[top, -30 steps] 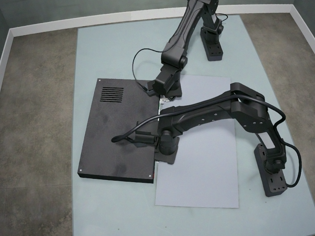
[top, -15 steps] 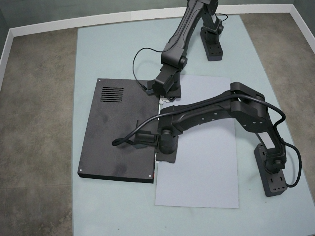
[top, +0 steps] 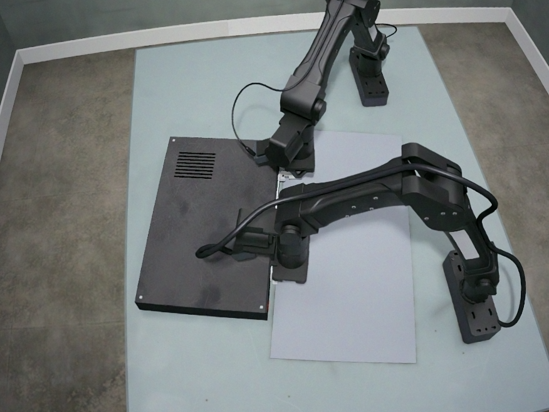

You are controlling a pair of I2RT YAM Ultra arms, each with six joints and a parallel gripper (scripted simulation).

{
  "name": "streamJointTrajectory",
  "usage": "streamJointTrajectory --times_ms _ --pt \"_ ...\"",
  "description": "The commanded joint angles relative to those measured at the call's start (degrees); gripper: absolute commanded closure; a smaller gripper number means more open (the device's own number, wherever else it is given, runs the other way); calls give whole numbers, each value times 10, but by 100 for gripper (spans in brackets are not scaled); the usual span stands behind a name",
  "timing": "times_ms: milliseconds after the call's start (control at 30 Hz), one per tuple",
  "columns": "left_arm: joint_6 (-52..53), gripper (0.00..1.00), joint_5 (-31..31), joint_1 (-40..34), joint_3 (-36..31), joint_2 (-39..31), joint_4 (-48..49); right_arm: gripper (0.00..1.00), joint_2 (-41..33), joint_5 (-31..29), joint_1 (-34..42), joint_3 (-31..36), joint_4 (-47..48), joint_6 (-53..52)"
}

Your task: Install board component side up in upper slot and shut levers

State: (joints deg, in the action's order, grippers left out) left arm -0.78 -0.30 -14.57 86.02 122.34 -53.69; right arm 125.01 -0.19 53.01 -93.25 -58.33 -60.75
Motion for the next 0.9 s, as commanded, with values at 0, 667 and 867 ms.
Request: streamJointTrajectory --times_ms 0,667,867 --pt "-66 97 -6 -6 13 -8 -10 97 4 1 2 -21 -19 -53" --pt "-68 58 -5 -2 19 -19 -14 58 -7 -5 0 -18 -22 -56" --pt "-67 58 -6 0 24 -27 -16 58 -20 -5 -5 -14 -14 -50"
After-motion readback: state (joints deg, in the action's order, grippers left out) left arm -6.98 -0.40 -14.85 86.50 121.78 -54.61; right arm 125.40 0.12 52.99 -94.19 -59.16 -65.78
